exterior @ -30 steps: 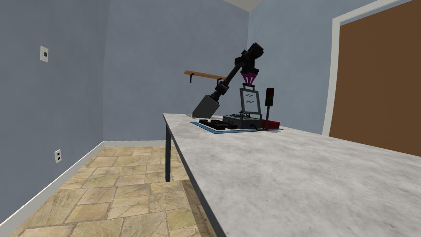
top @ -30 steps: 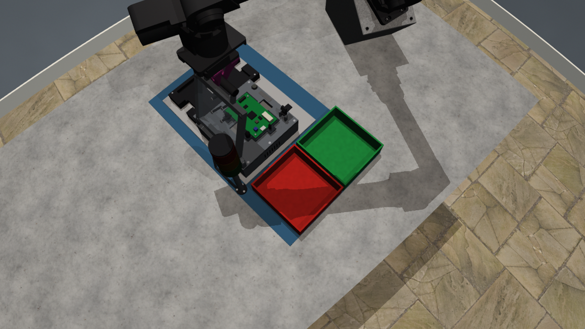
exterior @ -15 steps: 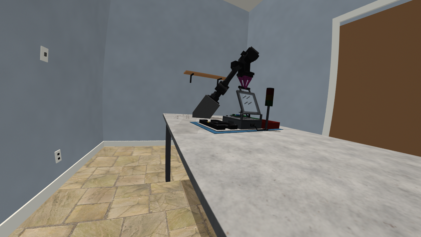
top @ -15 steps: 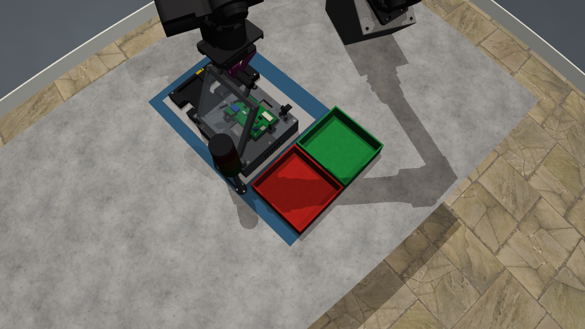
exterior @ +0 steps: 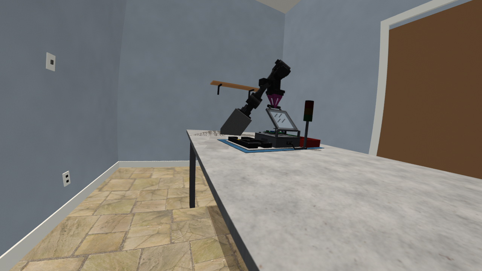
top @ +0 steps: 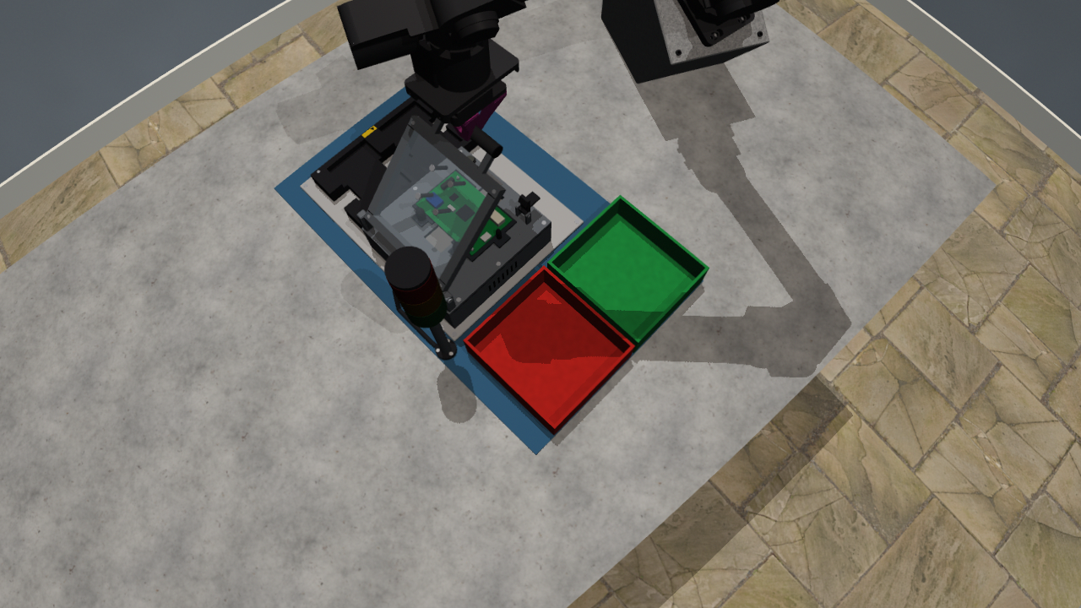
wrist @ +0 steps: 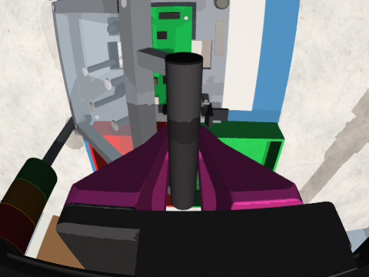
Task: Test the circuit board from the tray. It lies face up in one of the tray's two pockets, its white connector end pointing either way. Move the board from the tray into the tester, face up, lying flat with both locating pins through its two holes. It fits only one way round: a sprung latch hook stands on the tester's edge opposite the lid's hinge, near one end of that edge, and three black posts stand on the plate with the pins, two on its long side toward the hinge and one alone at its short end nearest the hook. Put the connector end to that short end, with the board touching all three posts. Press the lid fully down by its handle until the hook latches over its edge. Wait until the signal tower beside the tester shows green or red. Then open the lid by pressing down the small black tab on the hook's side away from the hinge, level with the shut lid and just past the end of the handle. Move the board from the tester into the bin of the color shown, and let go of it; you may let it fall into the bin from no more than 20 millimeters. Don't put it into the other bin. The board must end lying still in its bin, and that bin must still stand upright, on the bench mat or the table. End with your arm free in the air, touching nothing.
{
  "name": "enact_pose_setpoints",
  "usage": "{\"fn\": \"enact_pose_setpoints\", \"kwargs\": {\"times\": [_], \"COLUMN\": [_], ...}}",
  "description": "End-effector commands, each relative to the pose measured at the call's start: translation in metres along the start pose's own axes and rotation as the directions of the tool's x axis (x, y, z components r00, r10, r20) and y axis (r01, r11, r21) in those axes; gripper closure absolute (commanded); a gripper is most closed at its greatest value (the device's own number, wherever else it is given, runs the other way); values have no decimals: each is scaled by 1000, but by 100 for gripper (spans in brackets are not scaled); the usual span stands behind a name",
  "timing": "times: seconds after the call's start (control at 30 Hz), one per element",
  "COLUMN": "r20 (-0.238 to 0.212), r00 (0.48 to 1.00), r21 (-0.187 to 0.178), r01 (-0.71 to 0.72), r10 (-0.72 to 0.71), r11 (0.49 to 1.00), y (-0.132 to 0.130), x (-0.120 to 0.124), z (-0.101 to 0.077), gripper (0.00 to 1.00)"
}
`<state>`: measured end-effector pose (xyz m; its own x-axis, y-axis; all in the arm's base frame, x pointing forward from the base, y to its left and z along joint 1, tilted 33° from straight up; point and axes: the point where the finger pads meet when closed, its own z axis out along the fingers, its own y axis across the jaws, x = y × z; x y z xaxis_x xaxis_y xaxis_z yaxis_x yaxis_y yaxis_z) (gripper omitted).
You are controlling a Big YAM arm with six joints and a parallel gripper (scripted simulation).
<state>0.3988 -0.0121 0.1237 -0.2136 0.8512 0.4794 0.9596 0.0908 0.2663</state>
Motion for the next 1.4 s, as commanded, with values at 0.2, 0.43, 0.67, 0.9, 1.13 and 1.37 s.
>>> {"fn": "enact_pose_setpoints", "kwargs": {"times": [0.2,0.43,0.67,0.9,1.13,1.37], "r20": [4,3,3,3,3,3], "r00": [1000,1000,1000,1000,1000,1000], "r21": [27,27,28,28,28,22], "r01": [-2,-2,-2,-3,-3,1], "r10": [1,2,2,2,3,-1], "r11": [1000,1000,1000,1000,1000,1000], "y": [-21,-35,-41,-47,-50,-49], "x": [0,0,0,0,1,1], "z": [35,57,73,91,102,113], "gripper": [100,100,100,100,100,100]}}
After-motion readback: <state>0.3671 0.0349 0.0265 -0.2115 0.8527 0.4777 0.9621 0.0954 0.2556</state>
